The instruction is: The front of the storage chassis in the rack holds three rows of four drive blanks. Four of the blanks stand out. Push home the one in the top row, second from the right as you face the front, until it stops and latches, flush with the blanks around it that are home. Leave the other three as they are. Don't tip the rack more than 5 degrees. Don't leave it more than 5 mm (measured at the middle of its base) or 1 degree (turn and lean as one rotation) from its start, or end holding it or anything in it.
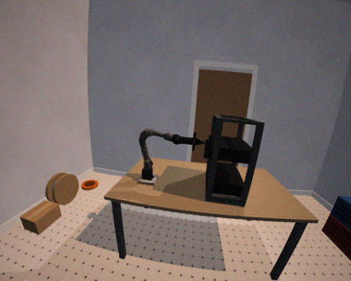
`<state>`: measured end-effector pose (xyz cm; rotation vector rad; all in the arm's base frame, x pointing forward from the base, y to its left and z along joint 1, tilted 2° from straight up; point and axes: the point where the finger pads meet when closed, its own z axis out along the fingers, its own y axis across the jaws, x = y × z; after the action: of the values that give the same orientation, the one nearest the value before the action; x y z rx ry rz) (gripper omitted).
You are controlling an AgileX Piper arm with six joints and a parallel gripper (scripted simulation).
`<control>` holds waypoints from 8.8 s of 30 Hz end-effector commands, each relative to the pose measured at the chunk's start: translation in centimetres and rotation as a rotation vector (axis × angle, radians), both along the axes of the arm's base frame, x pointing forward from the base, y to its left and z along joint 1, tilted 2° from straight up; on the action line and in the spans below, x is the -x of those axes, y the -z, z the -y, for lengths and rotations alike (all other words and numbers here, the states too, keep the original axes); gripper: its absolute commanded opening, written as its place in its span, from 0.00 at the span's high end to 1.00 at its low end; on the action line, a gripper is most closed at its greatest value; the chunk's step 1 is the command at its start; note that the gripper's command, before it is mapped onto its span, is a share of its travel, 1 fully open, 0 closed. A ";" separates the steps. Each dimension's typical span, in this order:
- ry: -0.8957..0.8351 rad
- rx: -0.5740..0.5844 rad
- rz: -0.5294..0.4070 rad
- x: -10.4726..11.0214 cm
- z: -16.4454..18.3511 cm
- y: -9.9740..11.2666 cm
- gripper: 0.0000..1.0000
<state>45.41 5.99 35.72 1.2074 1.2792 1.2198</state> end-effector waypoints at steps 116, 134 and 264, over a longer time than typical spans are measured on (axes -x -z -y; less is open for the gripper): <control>0.000 -0.001 0.002 -3.6 -0.2 0.4 1.00; 0.000 -0.001 0.002 -4.0 -0.2 0.6 1.00; 0.000 -0.001 0.002 20.0 1.0 -0.9 1.00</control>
<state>25.57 4.97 36.64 1.2063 1.2804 1.2280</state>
